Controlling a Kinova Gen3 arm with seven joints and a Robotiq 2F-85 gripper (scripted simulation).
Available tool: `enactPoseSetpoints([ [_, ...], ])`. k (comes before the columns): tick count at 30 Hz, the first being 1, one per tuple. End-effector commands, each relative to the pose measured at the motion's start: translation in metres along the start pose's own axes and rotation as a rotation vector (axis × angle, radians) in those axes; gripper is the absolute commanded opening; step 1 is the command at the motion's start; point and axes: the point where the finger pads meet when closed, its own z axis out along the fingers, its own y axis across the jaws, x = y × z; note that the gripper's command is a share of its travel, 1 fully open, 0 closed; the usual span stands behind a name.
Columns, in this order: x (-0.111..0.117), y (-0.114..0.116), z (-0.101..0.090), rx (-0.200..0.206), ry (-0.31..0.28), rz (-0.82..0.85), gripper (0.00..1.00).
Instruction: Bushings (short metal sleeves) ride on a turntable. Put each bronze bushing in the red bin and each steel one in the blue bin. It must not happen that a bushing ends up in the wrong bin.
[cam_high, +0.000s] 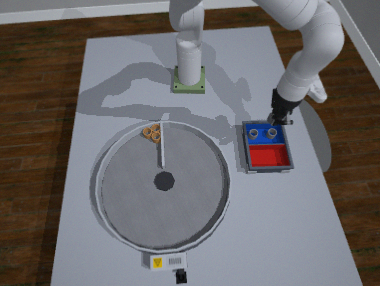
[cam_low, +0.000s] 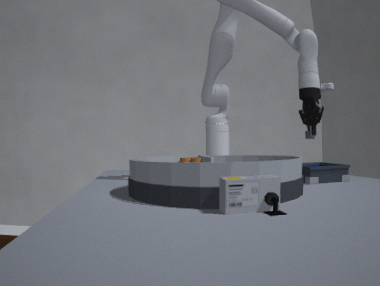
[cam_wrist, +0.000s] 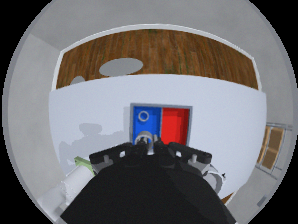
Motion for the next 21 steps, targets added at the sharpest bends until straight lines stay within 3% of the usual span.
enactPoseSetpoints([
  [1, 0.0, -0.001, 0.007, 0.003, -0.001, -0.003, 0.0],
  [4, 0.0, -0.001, 0.023, 0.003, -0.001, -0.003, 0.0],
  [7, 0.0, -0.001, 0.023, 0.003, -0.001, -0.003, 0.0],
  [12, 0.0, -0.002, 0.05, 0.003, -0.001, -0.003, 0.0],
  [17, 0.0, -0.002, 0.05, 0.003, -0.001, -0.003, 0.0],
  [21, 0.0, -0.002, 0.072, 0.003, -0.001, -0.003, 0.0],
])
